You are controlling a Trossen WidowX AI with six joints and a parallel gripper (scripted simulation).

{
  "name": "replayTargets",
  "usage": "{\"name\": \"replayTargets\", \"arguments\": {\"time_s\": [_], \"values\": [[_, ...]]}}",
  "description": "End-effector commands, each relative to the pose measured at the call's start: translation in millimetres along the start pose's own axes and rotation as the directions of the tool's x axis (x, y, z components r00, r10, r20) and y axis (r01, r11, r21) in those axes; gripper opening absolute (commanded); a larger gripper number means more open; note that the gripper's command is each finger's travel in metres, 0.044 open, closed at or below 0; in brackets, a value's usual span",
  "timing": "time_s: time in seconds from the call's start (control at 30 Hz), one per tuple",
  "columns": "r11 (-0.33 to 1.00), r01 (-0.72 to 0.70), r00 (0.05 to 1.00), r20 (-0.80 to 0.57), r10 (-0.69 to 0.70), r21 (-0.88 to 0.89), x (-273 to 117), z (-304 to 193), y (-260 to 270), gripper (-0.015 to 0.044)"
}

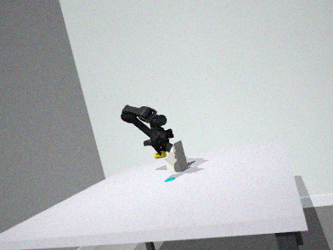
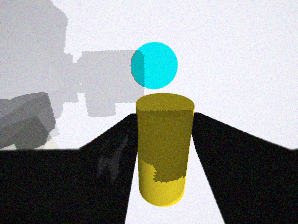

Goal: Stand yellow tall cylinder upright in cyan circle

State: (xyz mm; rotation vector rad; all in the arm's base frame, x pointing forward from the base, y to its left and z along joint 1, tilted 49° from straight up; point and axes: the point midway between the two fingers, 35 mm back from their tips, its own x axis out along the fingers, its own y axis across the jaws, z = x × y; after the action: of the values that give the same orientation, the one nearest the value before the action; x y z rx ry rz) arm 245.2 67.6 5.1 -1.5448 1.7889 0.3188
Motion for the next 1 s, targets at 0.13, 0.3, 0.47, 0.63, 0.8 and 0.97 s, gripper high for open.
{"name": "replayTargets", "arguments": {"time_s": [0.13,0.3,0.47,0.63,0.8,0.97], "values": [[0.999,-0.041,0.999,0.031,0.041,-0.009,3,1,2,0.0105],[0.997,-0.073,0.996,0.052,0.074,-0.012,6,0,3,0.0105],[0.994,-0.104,0.992,0.074,0.105,-0.016,9,-1,5,0.0105],[0.991,-0.134,0.986,0.097,0.135,-0.021,11,-2,7,0.0105],[0.986,-0.162,0.979,0.121,0.164,-0.026,14,-3,9,0.0105],[0.981,-0.189,0.971,0.145,0.192,-0.032,16,-4,10,0.0105]]}}
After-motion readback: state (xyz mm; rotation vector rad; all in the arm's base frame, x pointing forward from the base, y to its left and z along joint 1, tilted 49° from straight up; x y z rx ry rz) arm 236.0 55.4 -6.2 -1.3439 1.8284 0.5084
